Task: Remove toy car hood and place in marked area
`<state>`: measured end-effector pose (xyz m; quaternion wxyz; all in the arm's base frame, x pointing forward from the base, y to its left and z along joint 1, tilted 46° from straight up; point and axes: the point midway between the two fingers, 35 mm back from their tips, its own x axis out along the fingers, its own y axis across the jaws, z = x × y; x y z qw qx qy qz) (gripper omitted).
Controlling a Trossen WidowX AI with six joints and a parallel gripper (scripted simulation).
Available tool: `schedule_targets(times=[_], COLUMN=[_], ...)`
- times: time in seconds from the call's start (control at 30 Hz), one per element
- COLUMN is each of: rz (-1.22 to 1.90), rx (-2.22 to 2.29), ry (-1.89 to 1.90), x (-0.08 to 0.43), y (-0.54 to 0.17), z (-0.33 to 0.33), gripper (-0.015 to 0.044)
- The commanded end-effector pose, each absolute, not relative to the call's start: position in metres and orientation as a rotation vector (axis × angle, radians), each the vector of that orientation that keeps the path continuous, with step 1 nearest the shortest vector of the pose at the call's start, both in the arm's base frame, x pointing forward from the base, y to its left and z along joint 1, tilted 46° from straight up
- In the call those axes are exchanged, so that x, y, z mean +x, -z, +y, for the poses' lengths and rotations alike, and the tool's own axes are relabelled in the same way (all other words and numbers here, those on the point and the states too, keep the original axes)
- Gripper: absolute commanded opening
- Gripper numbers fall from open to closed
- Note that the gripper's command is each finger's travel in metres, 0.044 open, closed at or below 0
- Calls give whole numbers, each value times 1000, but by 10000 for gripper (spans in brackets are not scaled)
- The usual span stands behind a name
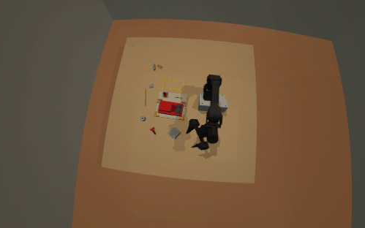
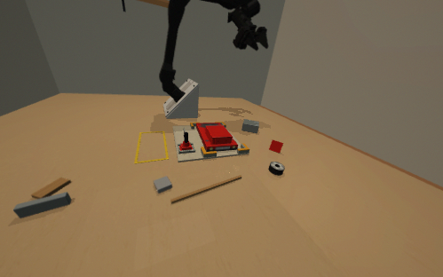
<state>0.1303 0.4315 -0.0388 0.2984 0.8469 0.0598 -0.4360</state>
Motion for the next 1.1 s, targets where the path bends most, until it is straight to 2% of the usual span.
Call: schedule_targets(times=[0.0, 0.1, 0.3, 0.57, 0.83, 1.07], rz=[144, -85, -817, -1756, -2722, -3525], rx=[2263, 2447, 2853, 3094, 3032, 2625], ry=[1166, 1262, 1381, 1220, 711, -156], x=[133, 162, 230, 282, 313, 331], y=[39, 38, 36, 33, 32, 29], z=[430, 412, 356, 289, 223, 162], gripper=[440, 440, 440, 440, 440, 440])
